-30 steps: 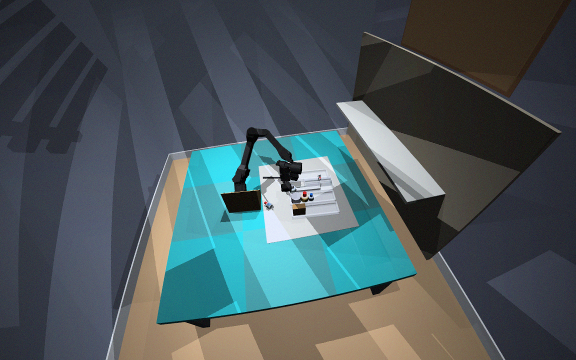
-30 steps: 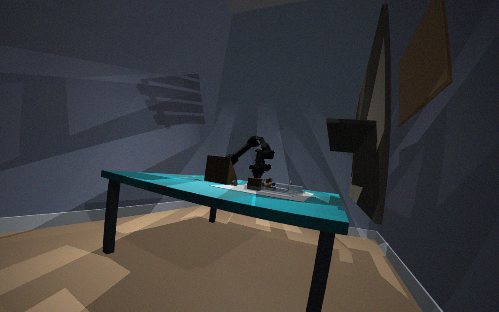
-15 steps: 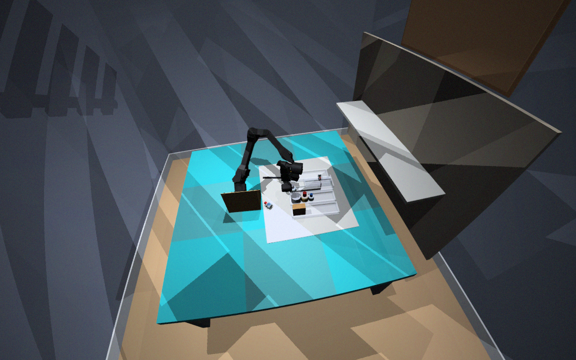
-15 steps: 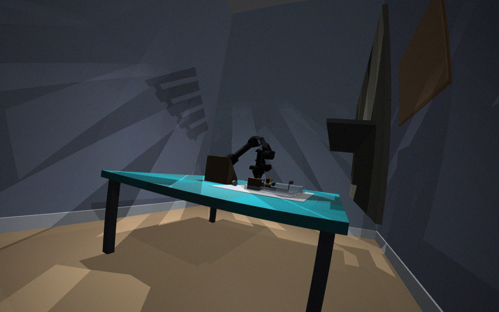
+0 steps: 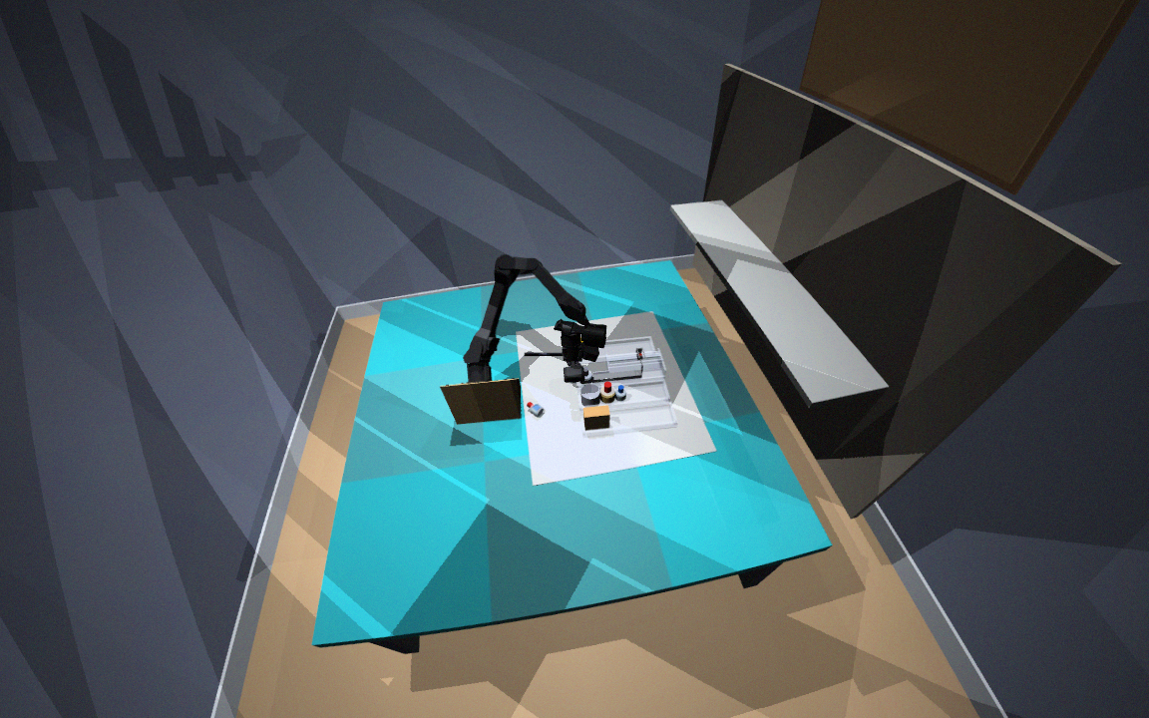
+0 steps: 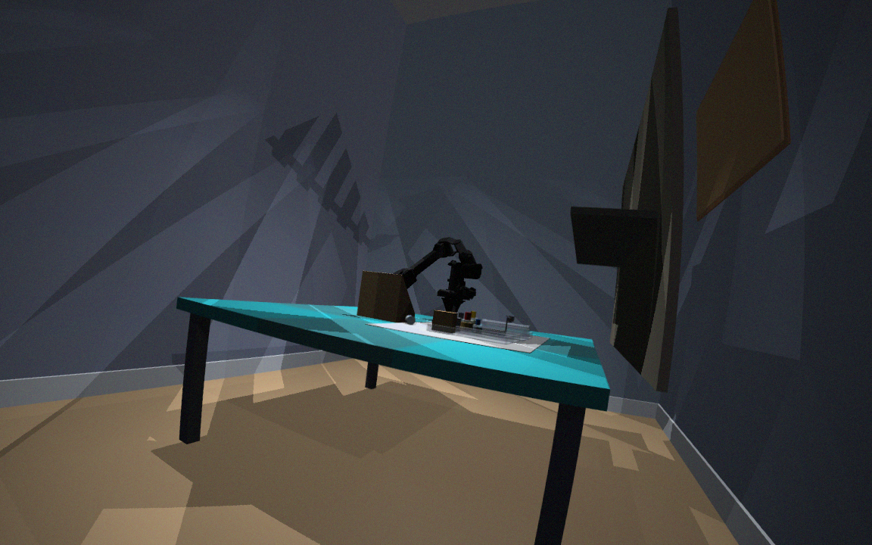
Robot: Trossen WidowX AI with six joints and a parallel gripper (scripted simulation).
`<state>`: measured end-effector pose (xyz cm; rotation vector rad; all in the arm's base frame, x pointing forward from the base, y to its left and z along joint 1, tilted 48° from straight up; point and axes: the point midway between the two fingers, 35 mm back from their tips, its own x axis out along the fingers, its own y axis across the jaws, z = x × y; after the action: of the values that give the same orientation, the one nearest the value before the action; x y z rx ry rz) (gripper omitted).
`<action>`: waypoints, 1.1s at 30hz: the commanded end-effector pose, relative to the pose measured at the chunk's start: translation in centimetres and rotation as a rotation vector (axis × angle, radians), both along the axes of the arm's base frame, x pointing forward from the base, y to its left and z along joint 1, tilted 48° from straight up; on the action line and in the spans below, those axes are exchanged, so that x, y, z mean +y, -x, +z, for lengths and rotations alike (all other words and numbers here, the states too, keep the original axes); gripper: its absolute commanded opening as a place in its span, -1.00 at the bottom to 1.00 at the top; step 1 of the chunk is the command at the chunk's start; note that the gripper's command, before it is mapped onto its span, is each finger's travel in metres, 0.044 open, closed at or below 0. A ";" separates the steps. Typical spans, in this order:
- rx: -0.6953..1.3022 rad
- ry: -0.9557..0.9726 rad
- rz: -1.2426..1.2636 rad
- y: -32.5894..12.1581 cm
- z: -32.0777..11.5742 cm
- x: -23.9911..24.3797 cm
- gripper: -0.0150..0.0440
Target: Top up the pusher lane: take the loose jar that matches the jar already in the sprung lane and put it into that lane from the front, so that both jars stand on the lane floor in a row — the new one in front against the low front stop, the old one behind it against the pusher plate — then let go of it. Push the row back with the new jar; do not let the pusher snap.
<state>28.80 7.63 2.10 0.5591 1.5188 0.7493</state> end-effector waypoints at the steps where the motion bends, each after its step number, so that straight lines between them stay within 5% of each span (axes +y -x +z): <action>1: -0.018 -0.006 -0.005 -0.8 0.2 0.0 -0.49; 33: -0.019 -0.006 -0.005 -2.3 0.3 0.2 -0.49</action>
<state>30.33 7.82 2.16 0.5574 1.5199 0.7485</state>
